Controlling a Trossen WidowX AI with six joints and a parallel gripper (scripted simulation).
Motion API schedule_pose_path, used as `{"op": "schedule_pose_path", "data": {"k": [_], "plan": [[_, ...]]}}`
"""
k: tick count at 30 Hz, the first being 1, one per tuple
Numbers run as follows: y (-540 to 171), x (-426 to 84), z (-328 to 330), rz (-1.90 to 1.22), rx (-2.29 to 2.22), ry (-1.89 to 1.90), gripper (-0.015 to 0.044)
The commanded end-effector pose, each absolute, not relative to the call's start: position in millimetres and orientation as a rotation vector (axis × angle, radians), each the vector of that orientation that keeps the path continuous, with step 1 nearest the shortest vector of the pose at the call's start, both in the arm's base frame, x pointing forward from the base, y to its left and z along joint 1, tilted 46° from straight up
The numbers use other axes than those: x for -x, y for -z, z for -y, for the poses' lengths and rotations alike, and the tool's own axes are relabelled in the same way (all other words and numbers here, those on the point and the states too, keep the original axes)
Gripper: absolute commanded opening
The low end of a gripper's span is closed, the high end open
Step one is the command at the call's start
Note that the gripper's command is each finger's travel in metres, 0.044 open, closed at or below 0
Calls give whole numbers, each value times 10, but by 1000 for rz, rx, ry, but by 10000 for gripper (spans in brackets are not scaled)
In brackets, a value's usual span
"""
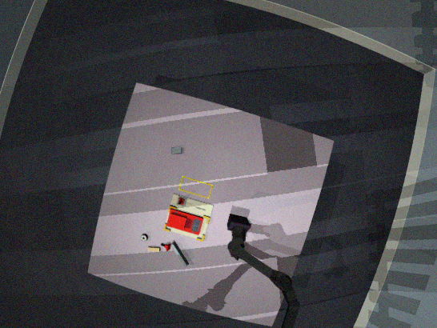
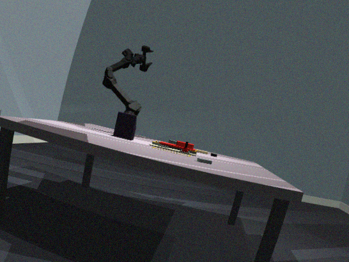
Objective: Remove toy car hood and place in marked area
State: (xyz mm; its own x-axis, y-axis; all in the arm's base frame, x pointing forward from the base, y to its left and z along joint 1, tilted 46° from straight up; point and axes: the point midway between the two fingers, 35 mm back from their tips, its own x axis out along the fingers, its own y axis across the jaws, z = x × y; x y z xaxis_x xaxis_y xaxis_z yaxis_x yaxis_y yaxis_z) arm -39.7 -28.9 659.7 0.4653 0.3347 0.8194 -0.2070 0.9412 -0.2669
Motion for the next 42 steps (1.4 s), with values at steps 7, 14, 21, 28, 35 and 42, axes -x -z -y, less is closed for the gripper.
{"op": "schedule_pose_path", "data": {"k": [7, 14, 21, 28, 35, 42], "plan": [[-6369, -543, -484, 769, 274, -452, 440], [-6053, -1204, -886, 569, 343, -514, 440], [-5609, -1854, -1197, 349, 389, -580, 440], [-5051, -2451, -1401, 113, 406, -640, 440], [-4402, -2978, -1414, -140, 382, -650, 440], [-3660, -3377, -1413, -409, 330, -698, 440]]}}
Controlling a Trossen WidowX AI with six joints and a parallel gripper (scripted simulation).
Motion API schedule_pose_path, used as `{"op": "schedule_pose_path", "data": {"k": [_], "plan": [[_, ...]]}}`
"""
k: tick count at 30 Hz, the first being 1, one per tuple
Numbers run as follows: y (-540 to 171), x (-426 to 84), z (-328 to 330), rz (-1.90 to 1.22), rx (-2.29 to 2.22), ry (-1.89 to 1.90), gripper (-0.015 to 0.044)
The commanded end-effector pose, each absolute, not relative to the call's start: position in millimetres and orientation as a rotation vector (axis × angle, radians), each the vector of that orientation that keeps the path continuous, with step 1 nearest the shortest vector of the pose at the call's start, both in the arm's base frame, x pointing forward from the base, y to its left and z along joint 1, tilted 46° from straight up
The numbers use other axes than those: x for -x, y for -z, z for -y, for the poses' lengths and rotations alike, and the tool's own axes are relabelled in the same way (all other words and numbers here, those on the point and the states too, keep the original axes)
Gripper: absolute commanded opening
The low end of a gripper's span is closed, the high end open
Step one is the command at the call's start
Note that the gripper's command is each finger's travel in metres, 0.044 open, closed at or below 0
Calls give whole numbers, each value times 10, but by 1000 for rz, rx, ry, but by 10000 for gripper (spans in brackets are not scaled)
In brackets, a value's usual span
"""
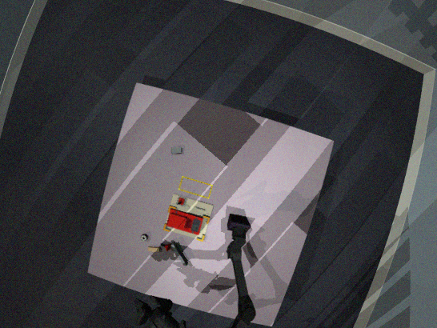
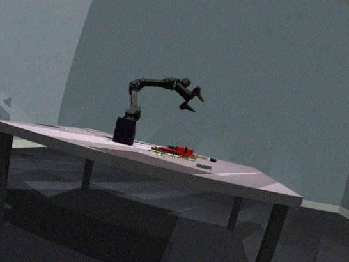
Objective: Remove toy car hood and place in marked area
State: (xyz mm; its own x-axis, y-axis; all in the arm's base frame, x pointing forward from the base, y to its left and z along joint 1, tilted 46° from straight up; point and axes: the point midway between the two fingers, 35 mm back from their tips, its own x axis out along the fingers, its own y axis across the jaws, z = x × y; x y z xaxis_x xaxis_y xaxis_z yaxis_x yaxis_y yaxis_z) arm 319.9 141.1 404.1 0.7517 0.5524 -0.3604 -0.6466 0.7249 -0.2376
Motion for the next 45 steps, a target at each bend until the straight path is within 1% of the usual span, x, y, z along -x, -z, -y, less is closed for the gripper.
{"op": "schedule_pose_path", "data": {"k": [1, 8, 14, 20, 26, 29, 45], "plan": [[-3548, -3422, -1411, -449, 319, -707, 440], [-2746, -3644, -1350, -737, 211, -760, 440], [-2060, -3697, -1250, -995, 68, -789, 440], [-1392, -3614, -1131, -1266, -135, -810, 440], [-845, -3421, -1026, -1520, -393, -806, 440], [-750, -3357, -1015, -1576, -460, -801, 440], [-710, -3351, -1056, -1576, -460, -801, 440]]}}
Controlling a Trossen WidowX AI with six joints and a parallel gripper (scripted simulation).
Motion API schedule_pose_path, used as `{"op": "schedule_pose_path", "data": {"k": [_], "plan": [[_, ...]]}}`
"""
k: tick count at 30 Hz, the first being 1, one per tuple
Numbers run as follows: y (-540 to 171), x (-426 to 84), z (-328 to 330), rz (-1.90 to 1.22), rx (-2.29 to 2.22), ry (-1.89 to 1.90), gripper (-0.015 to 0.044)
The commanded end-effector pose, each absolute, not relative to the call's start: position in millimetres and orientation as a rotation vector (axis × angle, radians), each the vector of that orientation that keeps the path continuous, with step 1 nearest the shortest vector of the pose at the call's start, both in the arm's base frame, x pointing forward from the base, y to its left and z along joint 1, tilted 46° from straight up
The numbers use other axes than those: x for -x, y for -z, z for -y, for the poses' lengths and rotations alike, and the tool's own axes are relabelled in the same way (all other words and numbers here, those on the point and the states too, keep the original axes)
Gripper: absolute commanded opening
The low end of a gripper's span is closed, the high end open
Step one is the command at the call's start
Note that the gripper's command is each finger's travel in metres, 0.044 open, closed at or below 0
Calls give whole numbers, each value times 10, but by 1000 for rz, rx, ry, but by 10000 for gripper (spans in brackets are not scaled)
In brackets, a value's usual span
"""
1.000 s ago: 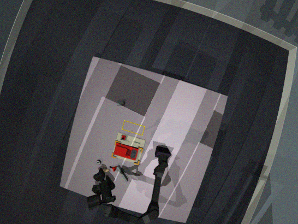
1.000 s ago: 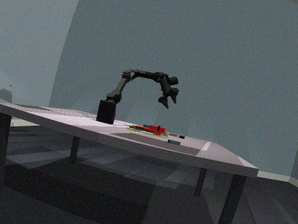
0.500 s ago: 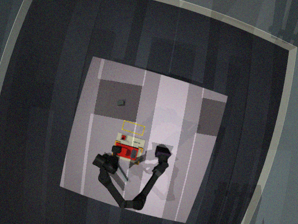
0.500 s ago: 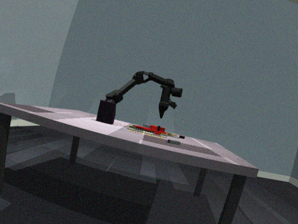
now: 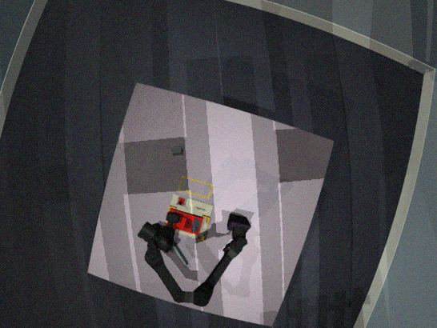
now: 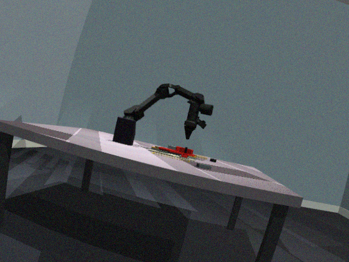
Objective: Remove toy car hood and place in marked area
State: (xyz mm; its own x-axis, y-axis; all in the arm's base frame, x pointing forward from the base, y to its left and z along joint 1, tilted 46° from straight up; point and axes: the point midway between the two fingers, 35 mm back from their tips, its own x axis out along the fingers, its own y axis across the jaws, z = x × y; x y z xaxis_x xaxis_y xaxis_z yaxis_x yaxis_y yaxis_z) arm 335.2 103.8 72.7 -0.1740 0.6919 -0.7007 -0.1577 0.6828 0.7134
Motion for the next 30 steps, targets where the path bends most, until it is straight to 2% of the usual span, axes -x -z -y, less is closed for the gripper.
{"op": "schedule_pose_path", "data": {"k": [1, 30], "plan": [[-706, -3350, -1061, -1576, -460, -801, 440], [-576, -3318, -1205, -1575, -460, -800, 440]]}}
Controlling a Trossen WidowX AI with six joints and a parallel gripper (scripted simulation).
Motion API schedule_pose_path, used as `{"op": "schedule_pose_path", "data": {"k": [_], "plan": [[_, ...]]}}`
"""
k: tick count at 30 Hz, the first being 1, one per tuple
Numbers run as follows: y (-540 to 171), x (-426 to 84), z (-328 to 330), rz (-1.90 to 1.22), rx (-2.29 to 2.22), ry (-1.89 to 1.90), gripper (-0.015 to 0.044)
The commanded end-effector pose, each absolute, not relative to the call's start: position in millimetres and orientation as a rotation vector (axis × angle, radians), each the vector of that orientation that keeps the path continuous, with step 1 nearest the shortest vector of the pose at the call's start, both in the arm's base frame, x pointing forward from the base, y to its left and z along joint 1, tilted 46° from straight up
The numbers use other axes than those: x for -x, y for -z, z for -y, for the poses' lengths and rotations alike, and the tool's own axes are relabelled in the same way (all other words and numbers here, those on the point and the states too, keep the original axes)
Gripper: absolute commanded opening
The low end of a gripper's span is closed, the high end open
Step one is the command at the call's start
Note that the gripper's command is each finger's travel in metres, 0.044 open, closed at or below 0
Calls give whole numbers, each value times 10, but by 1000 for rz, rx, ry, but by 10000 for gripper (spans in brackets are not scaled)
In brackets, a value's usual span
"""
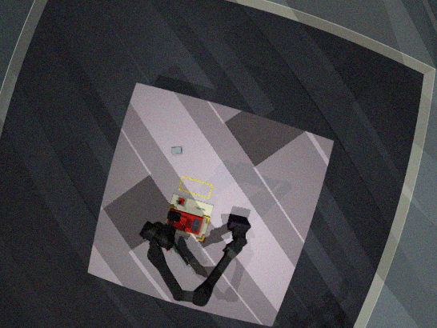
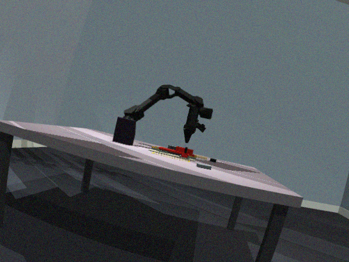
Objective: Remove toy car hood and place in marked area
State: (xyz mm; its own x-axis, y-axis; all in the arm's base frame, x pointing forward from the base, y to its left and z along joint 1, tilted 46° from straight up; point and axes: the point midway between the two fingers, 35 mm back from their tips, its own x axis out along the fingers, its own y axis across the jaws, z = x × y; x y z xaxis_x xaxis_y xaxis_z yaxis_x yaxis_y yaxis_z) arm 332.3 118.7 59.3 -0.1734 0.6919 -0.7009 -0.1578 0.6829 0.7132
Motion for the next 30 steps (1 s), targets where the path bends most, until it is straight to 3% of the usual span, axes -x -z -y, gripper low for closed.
{"op": "schedule_pose_path", "data": {"k": [1, 30], "plan": [[-572, -3316, -1210, -1575, -460, -800, 440], [-449, -3268, -1353, -1575, -461, -802, 440]]}}
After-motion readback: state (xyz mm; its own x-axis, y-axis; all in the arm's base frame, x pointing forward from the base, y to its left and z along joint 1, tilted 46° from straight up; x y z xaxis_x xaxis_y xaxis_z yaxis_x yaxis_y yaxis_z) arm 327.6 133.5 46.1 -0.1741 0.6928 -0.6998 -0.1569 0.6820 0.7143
